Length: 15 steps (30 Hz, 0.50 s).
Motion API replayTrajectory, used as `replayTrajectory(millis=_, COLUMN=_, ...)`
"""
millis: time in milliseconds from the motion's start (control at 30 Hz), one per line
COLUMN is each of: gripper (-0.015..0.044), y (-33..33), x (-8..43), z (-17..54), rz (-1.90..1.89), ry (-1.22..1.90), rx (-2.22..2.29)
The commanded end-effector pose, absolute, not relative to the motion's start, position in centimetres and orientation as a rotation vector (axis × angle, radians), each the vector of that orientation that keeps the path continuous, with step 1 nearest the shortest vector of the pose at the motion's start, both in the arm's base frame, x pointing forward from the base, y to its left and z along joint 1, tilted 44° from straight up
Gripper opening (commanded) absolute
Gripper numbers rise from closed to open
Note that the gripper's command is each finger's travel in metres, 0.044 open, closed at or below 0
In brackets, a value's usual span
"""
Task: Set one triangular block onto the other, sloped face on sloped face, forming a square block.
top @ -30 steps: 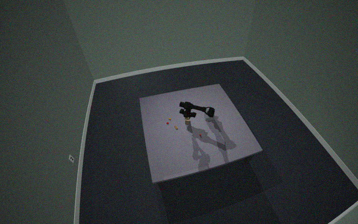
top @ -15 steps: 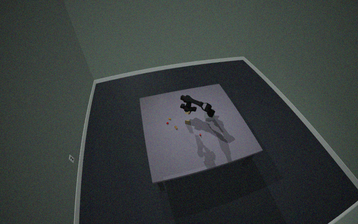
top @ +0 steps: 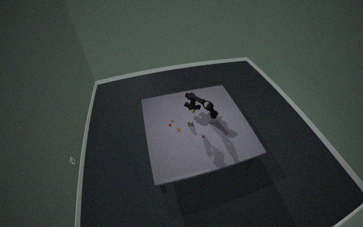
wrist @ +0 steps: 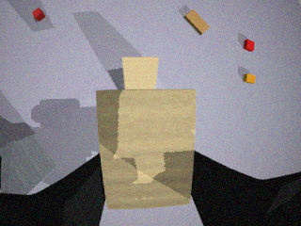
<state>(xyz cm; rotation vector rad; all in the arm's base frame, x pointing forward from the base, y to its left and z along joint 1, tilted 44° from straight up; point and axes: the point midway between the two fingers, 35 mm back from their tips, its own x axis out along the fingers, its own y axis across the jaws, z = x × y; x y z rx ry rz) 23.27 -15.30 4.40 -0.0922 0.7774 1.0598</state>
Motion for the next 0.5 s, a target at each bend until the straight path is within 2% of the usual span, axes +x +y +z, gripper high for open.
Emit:
replayTrajectory(millis=0, gripper=0.0000, y=-13.9, x=23.8, z=3.5, rz=1.070, ry=0.776, rx=-0.082)
replayTrajectory(millis=467, gripper=0.0000, y=-8.8, x=25.8, z=1.1, rz=1.074, ry=0.769, rx=-0.079)
